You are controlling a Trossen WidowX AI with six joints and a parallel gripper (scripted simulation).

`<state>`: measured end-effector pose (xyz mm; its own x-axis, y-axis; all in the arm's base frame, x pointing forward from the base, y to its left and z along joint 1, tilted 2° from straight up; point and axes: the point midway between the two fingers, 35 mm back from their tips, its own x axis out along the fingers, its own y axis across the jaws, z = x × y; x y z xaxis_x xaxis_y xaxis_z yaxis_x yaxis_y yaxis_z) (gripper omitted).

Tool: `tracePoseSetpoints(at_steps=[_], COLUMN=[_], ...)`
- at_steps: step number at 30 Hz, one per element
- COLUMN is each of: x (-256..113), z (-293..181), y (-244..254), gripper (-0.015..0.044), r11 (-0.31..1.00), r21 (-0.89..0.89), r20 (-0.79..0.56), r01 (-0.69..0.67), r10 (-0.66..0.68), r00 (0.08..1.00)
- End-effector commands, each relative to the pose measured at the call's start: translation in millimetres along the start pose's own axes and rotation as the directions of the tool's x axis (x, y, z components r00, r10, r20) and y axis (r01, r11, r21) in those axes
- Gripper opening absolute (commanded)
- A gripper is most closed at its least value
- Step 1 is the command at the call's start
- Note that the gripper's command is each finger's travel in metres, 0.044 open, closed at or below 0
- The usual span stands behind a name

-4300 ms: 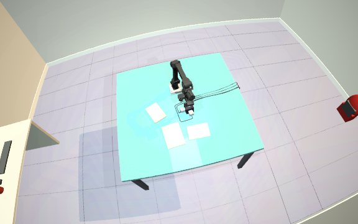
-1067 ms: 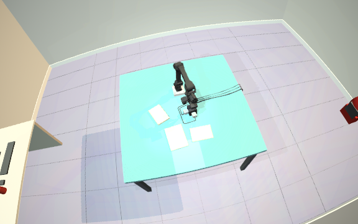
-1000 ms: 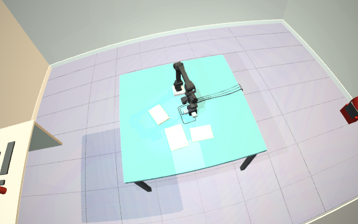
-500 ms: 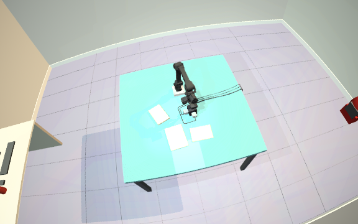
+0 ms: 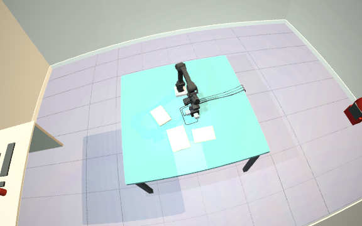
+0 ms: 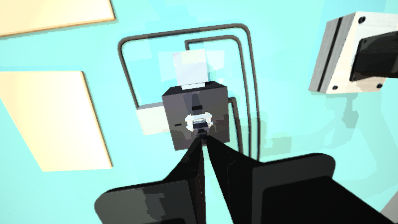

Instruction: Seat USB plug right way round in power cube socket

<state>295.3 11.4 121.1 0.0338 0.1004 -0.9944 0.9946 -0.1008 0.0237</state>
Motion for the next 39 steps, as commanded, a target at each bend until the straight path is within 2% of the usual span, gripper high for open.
tracePoseSetpoints(at_steps=[1,39], x=[0.8,5.4], z=[-0.8,-0.5], y=[0.1,0.0], gripper=[0.0,0.0], r11=[1.0,1.0], r21=[-0.003,-0.003], r20=[-0.005,-0.005], r01=[0.0,0.0], r10=[0.0,0.0], r00=[1.0,1.0])
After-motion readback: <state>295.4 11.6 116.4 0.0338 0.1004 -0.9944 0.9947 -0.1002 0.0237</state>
